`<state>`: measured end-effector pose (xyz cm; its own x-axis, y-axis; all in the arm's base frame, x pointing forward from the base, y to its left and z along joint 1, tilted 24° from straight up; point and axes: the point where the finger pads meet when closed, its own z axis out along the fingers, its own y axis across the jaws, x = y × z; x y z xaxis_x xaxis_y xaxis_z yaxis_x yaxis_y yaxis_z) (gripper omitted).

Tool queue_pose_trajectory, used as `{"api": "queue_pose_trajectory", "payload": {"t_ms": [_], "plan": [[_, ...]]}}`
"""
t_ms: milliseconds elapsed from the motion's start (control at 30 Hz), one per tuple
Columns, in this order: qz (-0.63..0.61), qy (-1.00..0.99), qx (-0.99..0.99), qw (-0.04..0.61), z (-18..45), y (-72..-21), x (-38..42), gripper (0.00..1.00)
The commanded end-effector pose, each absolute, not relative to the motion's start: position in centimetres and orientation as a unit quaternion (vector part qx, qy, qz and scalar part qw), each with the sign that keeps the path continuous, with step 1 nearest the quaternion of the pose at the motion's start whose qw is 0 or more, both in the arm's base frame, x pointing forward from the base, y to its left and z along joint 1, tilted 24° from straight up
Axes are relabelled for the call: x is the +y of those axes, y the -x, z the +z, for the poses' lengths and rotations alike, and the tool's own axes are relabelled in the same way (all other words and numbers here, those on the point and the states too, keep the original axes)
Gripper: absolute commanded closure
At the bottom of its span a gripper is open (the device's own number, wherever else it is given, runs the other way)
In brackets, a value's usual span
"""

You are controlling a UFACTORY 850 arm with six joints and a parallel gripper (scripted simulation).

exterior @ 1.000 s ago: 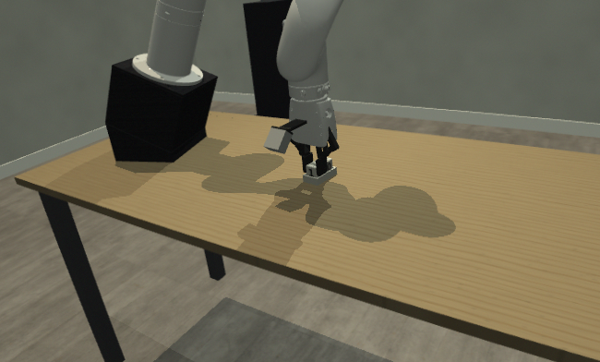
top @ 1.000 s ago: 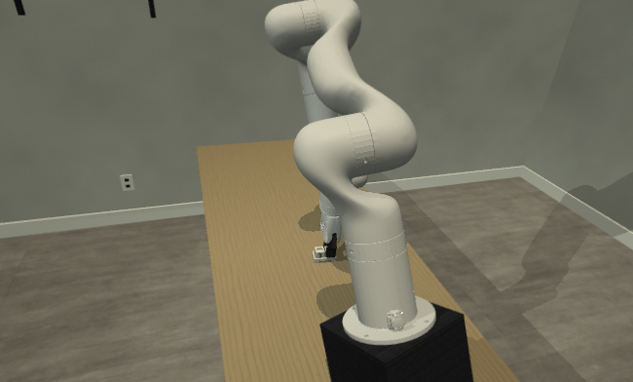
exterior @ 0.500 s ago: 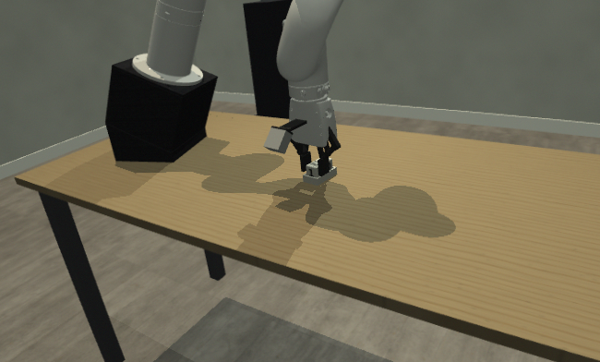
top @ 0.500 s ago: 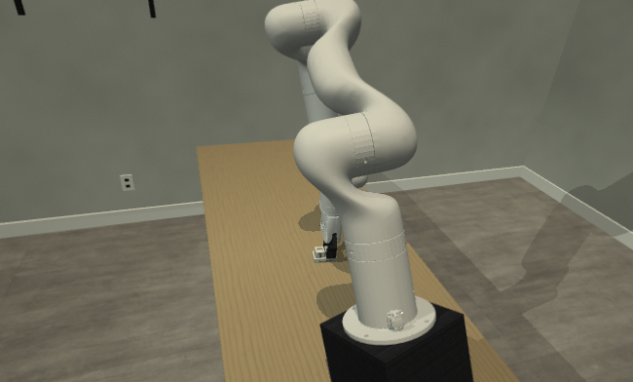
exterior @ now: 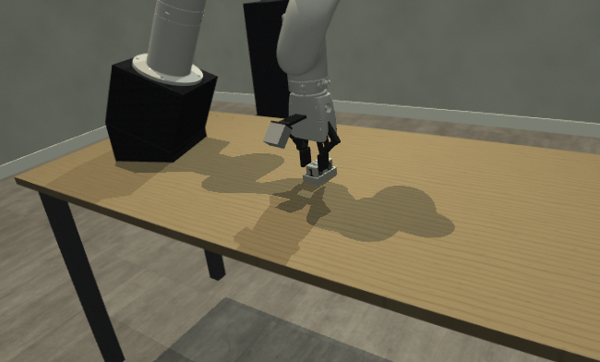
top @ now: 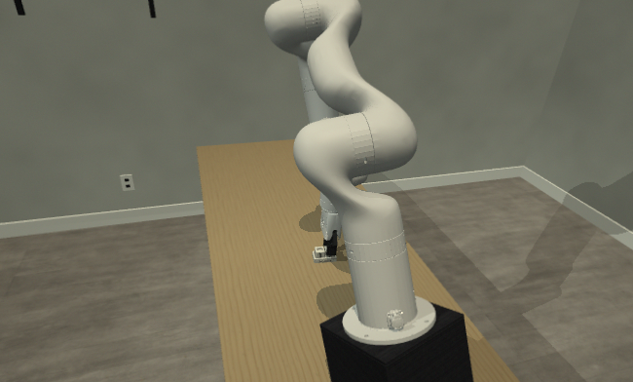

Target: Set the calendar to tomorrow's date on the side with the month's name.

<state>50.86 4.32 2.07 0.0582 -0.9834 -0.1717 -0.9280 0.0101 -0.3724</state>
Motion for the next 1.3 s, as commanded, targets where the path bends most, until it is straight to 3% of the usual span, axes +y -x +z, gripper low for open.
{"api": "queue_pose_trajectory", "payload": {"t_ms": [0, 667, 700, 1267], "plan": [[-0.07, 0.7, 0.683, 0.198, 4.0, -50.1, 3.9, 0.53], [-0.07, 0.7, 0.683, 0.198, 9.3, -48.0, 2.9, 0.53], [-0.07, 0.7, 0.683, 0.198, 9.3, -48.0, 2.9, 0.0], [-0.07, 0.7, 0.683, 0.198, 9.3, -48.0, 2.9, 0.0]]}}
